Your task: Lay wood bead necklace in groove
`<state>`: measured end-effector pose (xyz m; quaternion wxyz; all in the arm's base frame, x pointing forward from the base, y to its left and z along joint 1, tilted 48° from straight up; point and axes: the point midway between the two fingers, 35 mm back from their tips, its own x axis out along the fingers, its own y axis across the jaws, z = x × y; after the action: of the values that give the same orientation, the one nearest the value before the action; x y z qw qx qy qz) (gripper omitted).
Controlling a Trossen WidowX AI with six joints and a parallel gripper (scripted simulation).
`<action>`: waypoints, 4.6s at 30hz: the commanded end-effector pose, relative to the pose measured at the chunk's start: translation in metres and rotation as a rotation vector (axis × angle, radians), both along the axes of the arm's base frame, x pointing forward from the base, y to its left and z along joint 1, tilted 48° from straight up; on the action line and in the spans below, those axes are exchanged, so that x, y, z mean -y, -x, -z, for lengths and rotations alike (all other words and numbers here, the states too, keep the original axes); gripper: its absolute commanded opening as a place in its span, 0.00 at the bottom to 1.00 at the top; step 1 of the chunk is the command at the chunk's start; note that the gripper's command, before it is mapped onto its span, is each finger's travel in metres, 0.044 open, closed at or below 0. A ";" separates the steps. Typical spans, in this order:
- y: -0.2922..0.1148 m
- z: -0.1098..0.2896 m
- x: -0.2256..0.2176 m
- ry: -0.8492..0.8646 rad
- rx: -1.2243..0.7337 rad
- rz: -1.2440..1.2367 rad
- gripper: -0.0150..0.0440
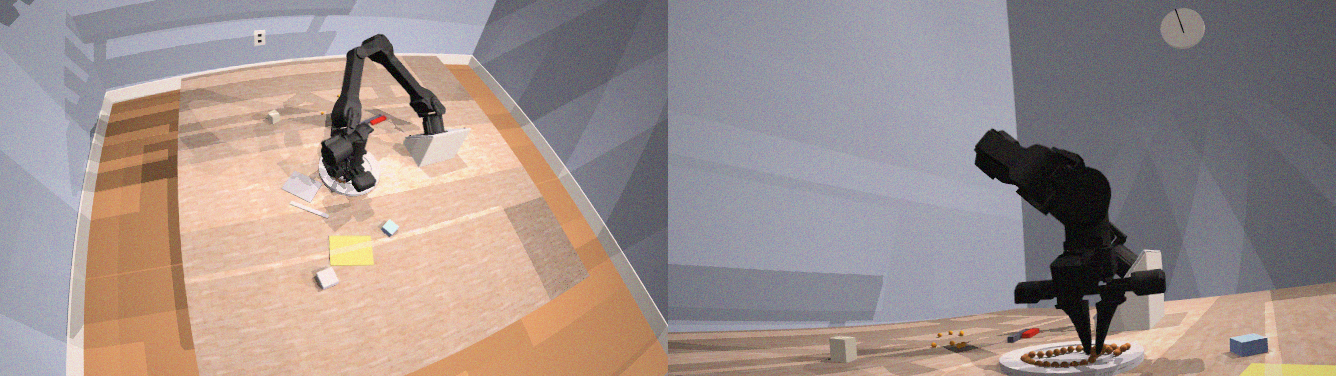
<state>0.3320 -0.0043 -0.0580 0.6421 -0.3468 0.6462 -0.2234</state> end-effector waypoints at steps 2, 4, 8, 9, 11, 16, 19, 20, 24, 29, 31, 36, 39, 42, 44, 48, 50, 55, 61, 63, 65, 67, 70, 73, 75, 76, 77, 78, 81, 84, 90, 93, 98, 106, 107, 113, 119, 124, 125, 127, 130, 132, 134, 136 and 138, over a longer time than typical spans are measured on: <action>-0.002 0.006 -0.007 -0.002 0.002 0.001 0.25; -0.002 0.006 -0.007 -0.002 0.002 0.001 0.25; -0.002 0.007 -0.006 -0.002 0.002 0.001 0.25; -0.002 0.008 -0.005 -0.002 0.002 0.001 0.25; -0.002 0.010 -0.003 -0.001 0.002 0.001 0.25; -0.002 0.011 -0.001 -0.001 0.002 0.001 0.25; -0.004 0.009 -0.004 -0.004 0.011 0.001 0.39; -0.004 0.009 -0.004 -0.004 0.011 0.001 0.43; -0.004 0.009 -0.004 -0.004 0.011 0.001 0.61; -0.003 0.008 -0.004 -0.004 0.010 0.001 0.83; -0.002 0.007 -0.006 -0.002 0.005 0.001 0.92; -0.002 0.006 -0.007 -0.002 0.002 0.001 1.00; -0.002 0.006 -0.007 -0.002 0.002 0.001 1.00; -0.002 0.006 -0.007 -0.002 0.002 0.001 1.00; -0.002 0.006 -0.007 -0.002 0.002 0.001 1.00; -0.002 0.006 -0.007 -0.002 0.002 0.001 1.00; -0.002 0.006 -0.007 -0.002 0.002 0.001 1.00; -0.002 0.001 -0.005 -0.005 0.040 0.035 0.91; 0.003 -0.042 0.011 -0.035 0.381 0.349 0.64; 0.006 -0.056 0.016 -0.045 0.498 0.457 0.56; 0.010 -0.069 0.021 -0.053 0.604 0.555 0.47; 0.011 -0.073 0.023 -0.056 0.642 0.589 0.46; 0.011 -0.073 0.023 -0.056 0.642 0.589 0.46; 0.011 -0.073 0.023 -0.056 0.642 0.589 0.46; 0.011 -0.070 0.026 -0.056 0.642 0.589 0.46; 0.010 -0.068 0.029 -0.056 0.642 0.589 0.46; 0.010 -0.065 0.032 -0.056 0.642 0.589 0.46; 0.010 -0.063 0.034 -0.056 0.642 0.589 0.46; 0.007 -0.067 0.029 -0.065 0.650 0.589 0.46; 0.007 -0.066 0.030 -0.065 0.650 0.589 0.46; 0.007 -0.060 0.037 -0.062 0.648 0.589 0.46; 0.007 -0.057 0.040 -0.061 0.647 0.589 0.46; 0.008 -0.052 0.046 -0.058 0.645 0.589 0.46; 0.009 -0.046 0.053 -0.055 0.642 0.589 0.46; 0.009 -0.046 0.053 -0.055 0.642 0.589 0.46; 0.007 -0.048 0.052 -0.061 0.650 0.592 0.37; 0.007 -0.048 0.052 -0.061 0.650 0.592 0.25; 0.007 -0.048 0.052 -0.061 0.650 0.592 0.25; 0.007 -0.048 0.052 -0.061 0.650 0.592 0.25; 0.007 -0.048 0.052 -0.061 0.650 0.592 0.25; 0.007 -0.048 0.052 -0.061 0.650 0.592 0.25; 0.007 -0.048 0.052 -0.061 0.650 0.592 0.25; 0.007 -0.048 0.052 -0.061 0.650 0.592 0.25; 0.007 -0.048 0.052 -0.061 0.650 0.592 0.25; 0.007 -0.048 0.052 -0.061 0.650 0.592 0.25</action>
<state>0.3251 -0.0561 -0.0106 0.7300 -0.0394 0.4889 -0.4760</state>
